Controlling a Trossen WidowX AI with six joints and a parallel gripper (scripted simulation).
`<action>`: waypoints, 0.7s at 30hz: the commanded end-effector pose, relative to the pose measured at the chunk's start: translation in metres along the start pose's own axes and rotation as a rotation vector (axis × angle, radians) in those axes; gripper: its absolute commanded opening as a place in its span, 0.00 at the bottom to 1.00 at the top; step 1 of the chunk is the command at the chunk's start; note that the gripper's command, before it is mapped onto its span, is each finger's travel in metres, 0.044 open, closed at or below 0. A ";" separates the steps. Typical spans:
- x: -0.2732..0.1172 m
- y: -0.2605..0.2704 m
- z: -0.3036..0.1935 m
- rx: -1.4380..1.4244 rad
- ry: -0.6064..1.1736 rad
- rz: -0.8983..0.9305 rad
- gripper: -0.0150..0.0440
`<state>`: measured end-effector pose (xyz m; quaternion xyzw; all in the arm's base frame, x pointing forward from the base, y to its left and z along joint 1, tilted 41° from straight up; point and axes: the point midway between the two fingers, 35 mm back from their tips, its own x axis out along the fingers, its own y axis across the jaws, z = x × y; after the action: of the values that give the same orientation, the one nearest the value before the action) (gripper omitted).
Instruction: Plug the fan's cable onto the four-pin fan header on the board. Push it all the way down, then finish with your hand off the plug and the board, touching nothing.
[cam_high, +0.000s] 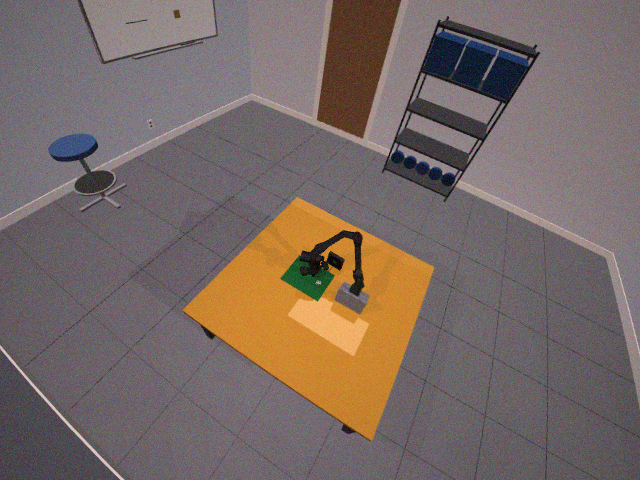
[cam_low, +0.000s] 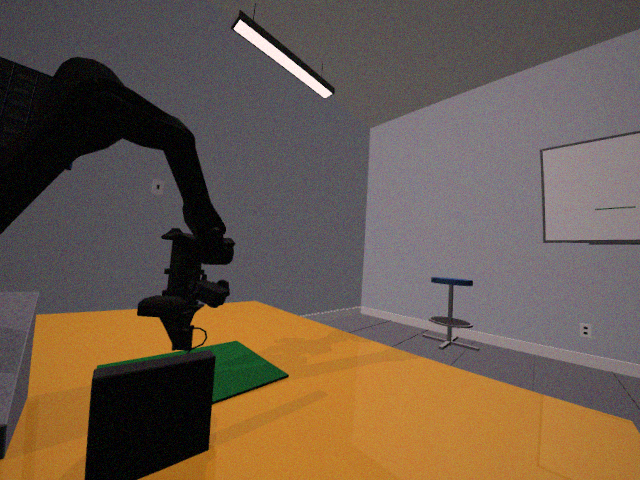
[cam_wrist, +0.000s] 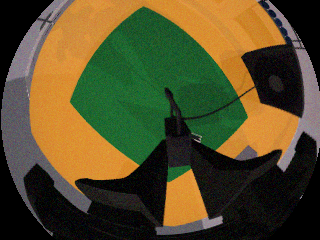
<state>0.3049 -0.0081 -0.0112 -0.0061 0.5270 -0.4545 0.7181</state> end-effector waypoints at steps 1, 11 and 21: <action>0.001 -0.005 -0.006 -0.145 0.005 0.001 0.25; 0.001 -0.016 -0.018 -0.494 0.005 0.001 0.25; 0.002 -0.027 -0.030 -0.843 0.006 0.002 0.25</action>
<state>0.2710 -0.0106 -0.0120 -0.2632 0.6554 -0.2354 0.6676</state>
